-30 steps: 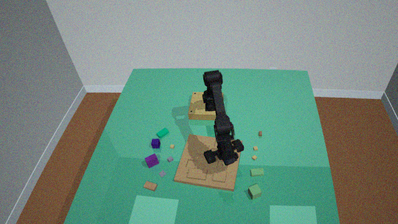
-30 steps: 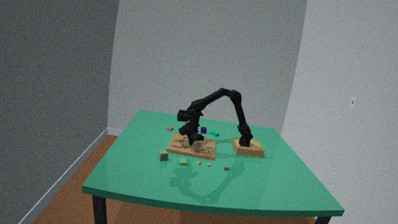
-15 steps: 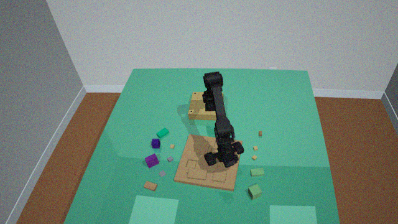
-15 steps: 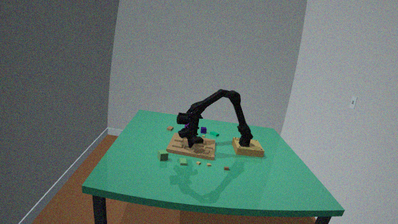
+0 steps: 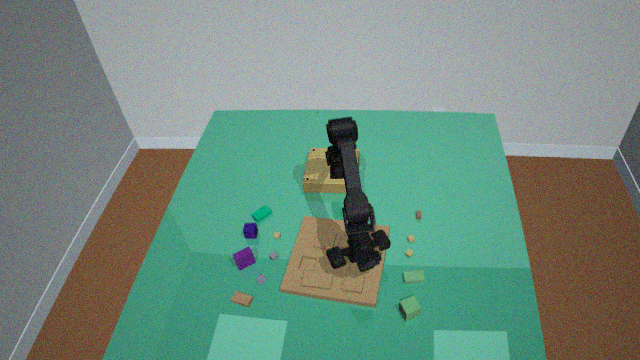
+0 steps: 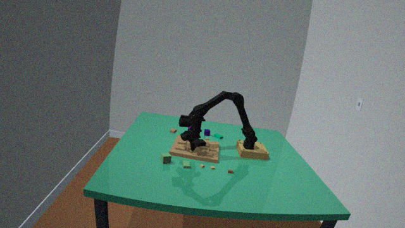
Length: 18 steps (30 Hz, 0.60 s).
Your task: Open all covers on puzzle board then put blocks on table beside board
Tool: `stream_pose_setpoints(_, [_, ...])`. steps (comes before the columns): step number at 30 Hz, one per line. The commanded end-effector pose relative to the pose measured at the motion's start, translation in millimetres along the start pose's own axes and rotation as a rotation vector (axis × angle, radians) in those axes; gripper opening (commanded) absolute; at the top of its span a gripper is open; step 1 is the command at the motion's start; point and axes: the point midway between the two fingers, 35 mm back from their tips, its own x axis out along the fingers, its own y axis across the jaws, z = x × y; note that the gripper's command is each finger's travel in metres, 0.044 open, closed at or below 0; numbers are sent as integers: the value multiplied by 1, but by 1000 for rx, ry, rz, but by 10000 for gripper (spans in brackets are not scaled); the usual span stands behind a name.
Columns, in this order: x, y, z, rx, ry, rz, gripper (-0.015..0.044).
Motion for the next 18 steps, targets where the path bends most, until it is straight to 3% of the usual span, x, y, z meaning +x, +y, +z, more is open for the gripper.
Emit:
stream_pose_setpoints(1, [2, -4, 1, -20, 1, 1, 0])
stream_pose_setpoints(5, [2, -4, 1, -241, 1, 1, 0])
stream_pose_setpoints(13, [2, -7, 1, -123, 1, 1, 0])
stream_pose_setpoints(18, [-1, -7, 1, -420, 1, 1, 0])
